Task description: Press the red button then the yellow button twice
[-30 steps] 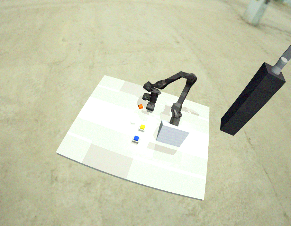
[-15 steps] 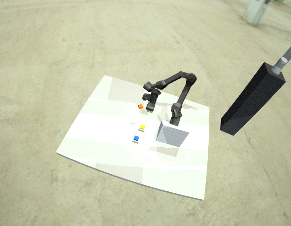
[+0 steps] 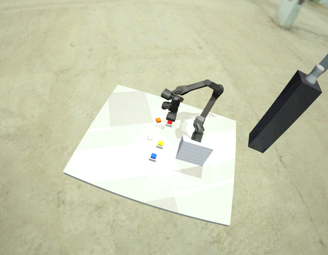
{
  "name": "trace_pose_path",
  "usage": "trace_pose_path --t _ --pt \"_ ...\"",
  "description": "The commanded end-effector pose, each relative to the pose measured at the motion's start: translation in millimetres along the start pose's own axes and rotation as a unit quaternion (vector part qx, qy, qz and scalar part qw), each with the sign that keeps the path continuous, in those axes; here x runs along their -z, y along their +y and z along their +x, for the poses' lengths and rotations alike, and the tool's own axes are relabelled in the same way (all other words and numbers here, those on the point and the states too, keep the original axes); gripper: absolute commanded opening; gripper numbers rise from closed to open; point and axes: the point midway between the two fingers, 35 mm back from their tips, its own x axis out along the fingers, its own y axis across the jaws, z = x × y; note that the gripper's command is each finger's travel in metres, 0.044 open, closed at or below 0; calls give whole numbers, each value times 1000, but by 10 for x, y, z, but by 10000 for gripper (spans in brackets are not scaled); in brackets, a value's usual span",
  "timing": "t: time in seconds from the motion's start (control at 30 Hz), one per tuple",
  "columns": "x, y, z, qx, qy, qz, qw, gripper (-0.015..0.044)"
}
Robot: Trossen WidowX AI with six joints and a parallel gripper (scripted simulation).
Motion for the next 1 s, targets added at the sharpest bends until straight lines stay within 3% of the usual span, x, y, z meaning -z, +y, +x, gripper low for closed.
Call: trace_pose_path --t 0.0,0.2,0.4,0.63,0.83,0.97 --pt "-17 -31 -420 4 -10 5 1000 20" --pt "-66 59 -443 0 -11 5 1000 20" --pt "-347 962 -453 -22 -13 2 1000 20" --pt "-211 1996 -445 -5 -10 4 1000 20" --pt "-179 2084 -413 -1 -10 5 1000 20" --pt "-196 2084 84 -1 -10 5 1000 20"
